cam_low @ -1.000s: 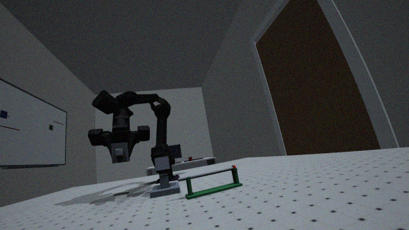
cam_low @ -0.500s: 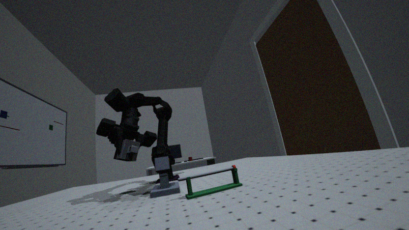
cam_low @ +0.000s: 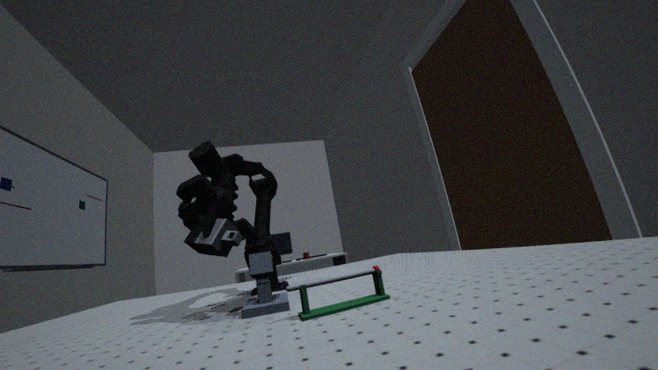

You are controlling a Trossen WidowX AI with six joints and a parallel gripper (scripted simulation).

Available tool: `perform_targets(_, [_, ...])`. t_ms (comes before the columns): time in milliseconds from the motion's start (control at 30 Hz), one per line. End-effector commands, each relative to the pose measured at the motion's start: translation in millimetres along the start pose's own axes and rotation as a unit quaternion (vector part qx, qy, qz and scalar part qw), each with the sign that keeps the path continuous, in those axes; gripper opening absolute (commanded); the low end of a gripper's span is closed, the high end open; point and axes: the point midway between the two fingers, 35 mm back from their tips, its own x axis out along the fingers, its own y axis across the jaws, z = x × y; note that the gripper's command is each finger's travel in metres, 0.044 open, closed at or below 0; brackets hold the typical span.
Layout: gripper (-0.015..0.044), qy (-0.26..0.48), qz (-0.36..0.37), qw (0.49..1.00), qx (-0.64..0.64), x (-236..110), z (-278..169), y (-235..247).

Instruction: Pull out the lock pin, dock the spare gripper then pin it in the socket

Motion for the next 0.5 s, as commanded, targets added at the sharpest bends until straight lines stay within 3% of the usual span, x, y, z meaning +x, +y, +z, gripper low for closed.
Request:
perform_targets(0, [0.0, 0.003, 0.028, 0.997, -0.065, -6, -7, 3])
perform_targets(467, [0.0, -0.005, 0.084, 0.957, -0.278, -14, -25, -2])
